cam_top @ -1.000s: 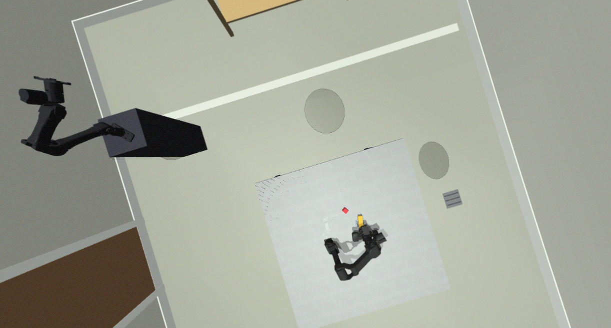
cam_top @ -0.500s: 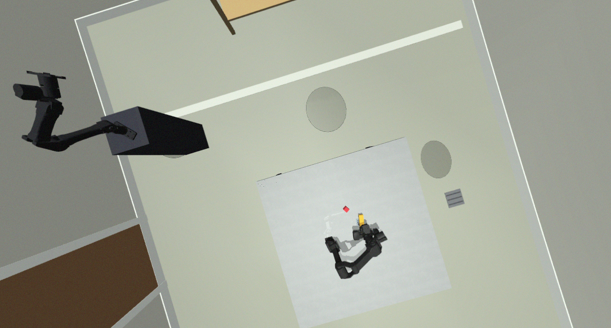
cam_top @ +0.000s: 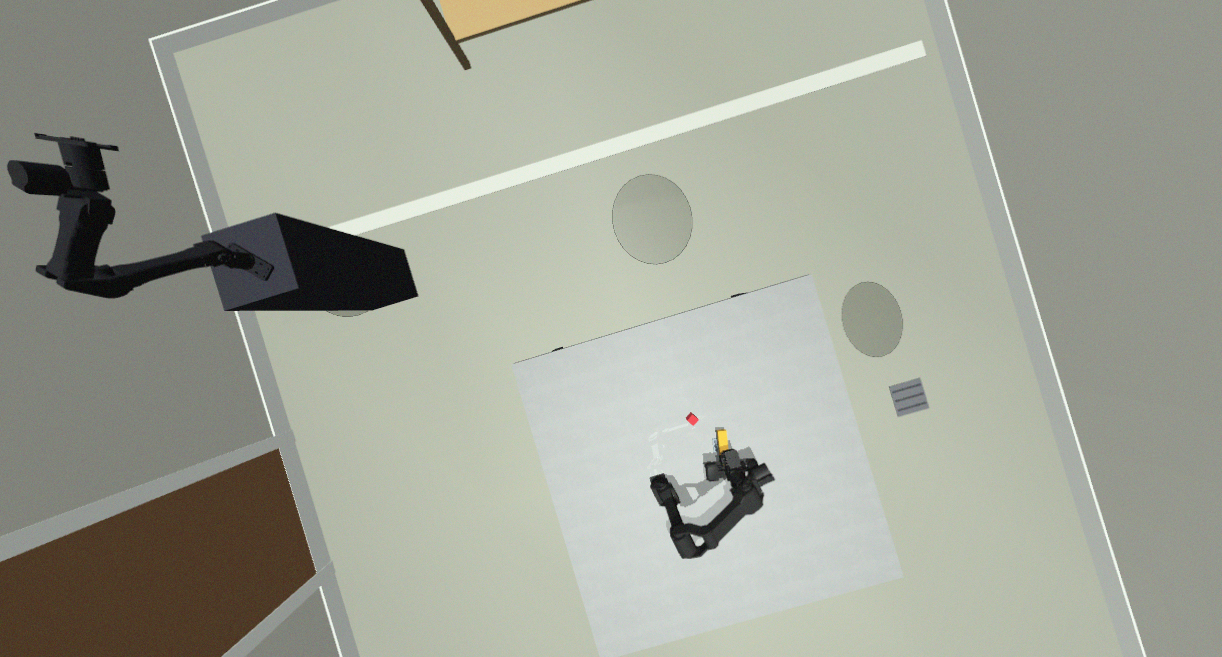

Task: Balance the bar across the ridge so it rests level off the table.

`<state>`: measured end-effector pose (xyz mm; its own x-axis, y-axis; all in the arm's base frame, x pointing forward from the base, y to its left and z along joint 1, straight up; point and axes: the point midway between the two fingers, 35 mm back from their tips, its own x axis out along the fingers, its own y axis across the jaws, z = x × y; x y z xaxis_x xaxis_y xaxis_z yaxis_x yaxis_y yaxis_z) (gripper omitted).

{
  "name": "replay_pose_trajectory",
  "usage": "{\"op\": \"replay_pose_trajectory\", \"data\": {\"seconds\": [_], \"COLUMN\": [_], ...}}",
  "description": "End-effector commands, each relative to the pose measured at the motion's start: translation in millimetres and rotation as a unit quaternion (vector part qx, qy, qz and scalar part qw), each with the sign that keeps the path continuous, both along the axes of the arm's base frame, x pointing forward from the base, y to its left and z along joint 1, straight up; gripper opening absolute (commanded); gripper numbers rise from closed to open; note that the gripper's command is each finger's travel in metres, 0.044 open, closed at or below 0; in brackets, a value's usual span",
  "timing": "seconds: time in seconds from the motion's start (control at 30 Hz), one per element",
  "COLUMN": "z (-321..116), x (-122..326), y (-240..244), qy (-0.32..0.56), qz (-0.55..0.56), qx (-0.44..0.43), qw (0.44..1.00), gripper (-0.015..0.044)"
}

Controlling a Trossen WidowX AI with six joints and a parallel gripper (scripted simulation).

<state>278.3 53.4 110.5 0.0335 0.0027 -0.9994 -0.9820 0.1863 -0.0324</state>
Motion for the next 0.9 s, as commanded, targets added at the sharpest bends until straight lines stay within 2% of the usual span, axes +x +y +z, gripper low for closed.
{"op": "replay_pose_trajectory", "data": {"seconds": [0.0,0.67,0.87], "z": [0.0,0.0,0.0], "x": [0.0,0.0,0.0], "y": [0.0,0.0,0.0], "qy": [0.0,0.0,0.0], "qz": [0.0,0.0,0.0], "qx": [0.0,0.0,0.0], "qw": [1.0,1.0,1.0], "gripper": [0.0,0.0,0.0157]}}
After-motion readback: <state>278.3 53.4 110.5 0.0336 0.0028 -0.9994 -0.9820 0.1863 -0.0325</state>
